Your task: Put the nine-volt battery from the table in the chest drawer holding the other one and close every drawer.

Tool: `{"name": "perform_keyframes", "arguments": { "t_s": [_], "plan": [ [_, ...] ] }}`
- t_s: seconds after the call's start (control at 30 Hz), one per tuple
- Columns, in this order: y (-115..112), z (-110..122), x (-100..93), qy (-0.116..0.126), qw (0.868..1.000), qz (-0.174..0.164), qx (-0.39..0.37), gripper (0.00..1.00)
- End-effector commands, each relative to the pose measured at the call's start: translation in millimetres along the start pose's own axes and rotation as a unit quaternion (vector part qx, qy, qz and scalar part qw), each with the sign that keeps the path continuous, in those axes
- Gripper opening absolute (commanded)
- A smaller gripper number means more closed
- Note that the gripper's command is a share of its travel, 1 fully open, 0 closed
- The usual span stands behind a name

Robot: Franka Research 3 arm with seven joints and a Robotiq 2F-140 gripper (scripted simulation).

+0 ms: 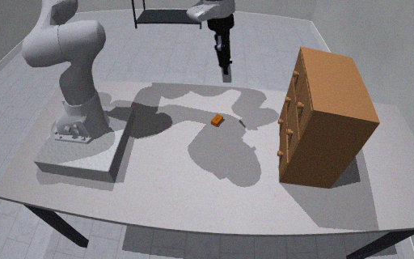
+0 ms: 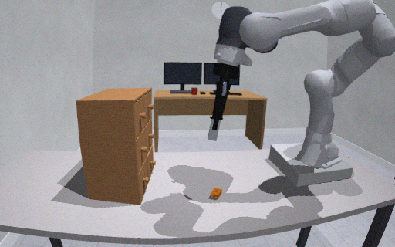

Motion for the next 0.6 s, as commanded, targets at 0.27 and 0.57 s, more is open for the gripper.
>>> {"name": "perform_keyframes", "arguments": {
  "t_s": [0.27, 0.57],
  "plan": [
    [-29.0, 7.3, 52.5, -0.041, 0.978, -0.203, -0.012, 0.00],
    [-36.8, 9.1, 76.1, -0.055, 0.960, -0.275, -0.012, 0.00]
  ]
}}
Point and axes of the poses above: the point where the finger pads meet when closed, its own x axis out along the fingers, its own z axis across the jaws, y = z × x, the point moved 5 cm from there along -x, back along the fingers, and after that the axes turned 10 degrees about x, right-handed, at the moved point
